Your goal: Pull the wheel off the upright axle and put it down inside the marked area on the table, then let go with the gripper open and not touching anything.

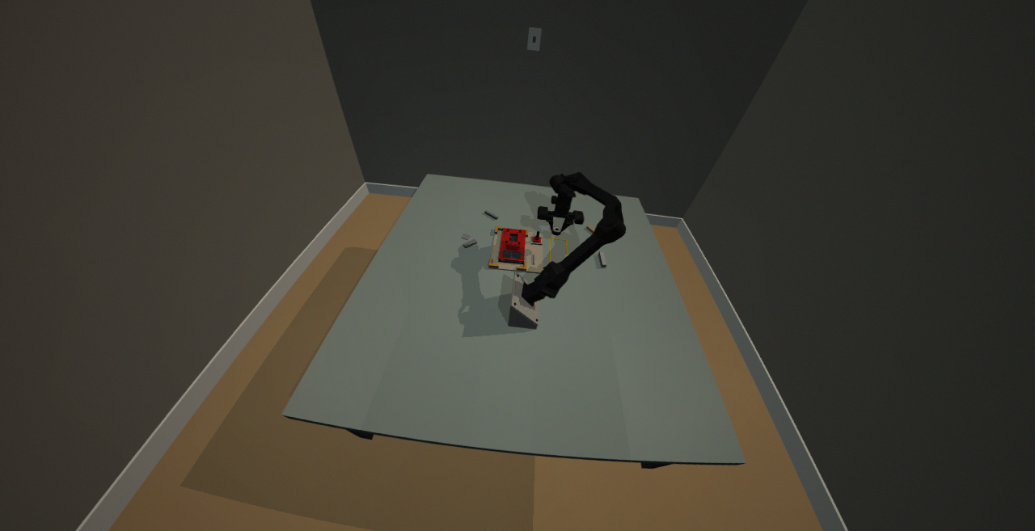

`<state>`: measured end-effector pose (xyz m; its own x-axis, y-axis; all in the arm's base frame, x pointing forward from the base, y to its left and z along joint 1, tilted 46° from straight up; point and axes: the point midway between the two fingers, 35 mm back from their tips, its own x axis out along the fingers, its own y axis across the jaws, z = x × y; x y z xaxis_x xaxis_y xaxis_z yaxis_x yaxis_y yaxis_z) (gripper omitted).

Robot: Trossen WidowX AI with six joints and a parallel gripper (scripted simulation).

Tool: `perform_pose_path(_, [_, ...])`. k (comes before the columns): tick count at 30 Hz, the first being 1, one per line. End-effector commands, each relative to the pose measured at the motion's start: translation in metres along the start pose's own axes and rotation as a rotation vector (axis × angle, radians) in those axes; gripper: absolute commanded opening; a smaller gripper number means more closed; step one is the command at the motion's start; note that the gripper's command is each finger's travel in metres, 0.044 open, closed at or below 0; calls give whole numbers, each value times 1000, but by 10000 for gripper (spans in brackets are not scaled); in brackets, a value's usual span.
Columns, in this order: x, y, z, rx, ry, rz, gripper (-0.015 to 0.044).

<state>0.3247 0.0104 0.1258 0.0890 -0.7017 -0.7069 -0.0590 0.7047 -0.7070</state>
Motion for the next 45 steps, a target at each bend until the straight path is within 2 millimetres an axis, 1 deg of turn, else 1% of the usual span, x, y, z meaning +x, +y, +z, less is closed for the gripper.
perform_pose_path(1, [1,-14,-10,-6,5,-7,0])
perform_pose_path(7, [0,-28,-22,-5,6,-8,0])
perform_pose_path(12, [3,-29,-22,-5,6,-8,0])
perform_pose_path(17, [16,-29,-22,-5,6,-8,0])
perform_pose_path(21, [22,-29,-22,-5,6,-8,0])
perform_pose_path(25, [37,-28,-20,-5,5,-6,0])
perform_pose_path(37, [101,-30,-22,-4,5,-11,0])
perform_pose_path(39, [104,-30,-23,-4,5,-12,0])
perform_pose_path(44, [104,-30,-23,-4,5,-12,0])
perform_pose_path(45, [100,-30,-22,0,3,-6,26])
